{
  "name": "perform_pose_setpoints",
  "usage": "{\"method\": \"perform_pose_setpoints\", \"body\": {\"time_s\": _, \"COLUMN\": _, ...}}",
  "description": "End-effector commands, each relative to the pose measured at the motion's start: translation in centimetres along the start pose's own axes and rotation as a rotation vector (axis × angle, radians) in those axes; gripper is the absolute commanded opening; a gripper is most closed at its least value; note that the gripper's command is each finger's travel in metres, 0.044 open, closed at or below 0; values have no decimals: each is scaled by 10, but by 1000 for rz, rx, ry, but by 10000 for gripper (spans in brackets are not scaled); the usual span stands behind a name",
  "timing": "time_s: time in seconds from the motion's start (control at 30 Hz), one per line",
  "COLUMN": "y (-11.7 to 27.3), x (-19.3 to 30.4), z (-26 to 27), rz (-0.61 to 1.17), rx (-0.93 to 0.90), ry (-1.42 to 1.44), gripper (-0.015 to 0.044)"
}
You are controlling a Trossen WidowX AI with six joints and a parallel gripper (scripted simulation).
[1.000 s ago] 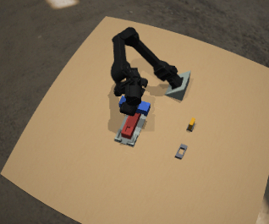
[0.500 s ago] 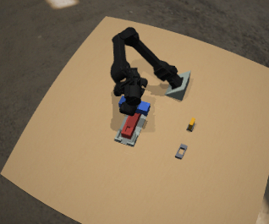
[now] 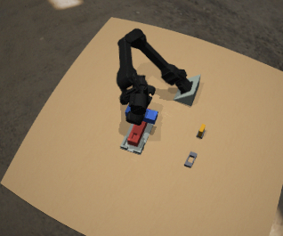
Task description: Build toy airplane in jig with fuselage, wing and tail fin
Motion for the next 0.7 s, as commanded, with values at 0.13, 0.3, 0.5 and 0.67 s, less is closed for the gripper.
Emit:
{"method": "perform_pose_setpoints", "body": {"time_s": 0.13, "y": -12, "x": -1, "z": -1, "rz": -6, "rx": -7, "ry": -2, "gripper": 195}}
{"method": "perform_pose_setpoints", "body": {"time_s": 0.3, "y": -19, "x": -1, "z": -1, "rz": -7, "rx": -7, "ry": -2, "gripper": 195}}
{"method": "perform_pose_setpoints", "body": {"time_s": 0.5, "y": -18, "x": 0, "z": -1, "rz": -1, "rx": 2, "ry": 0, "gripper": 168}}
{"method": "perform_pose_setpoints", "body": {"time_s": 0.67, "y": -18, "x": 0, "z": -1, "rz": -1, "rx": 2, "ry": 0, "gripper": 56}}
Point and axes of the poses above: the point midway between the two fingers, 35 mm back from their tips, its own y axis back along the fingers, its own z axis across the jaws, x = y × z, the point moved 8 cm from there along y, back along the fingers, and after that the axes turned 8 degrees about y, right-handed, at the moved point
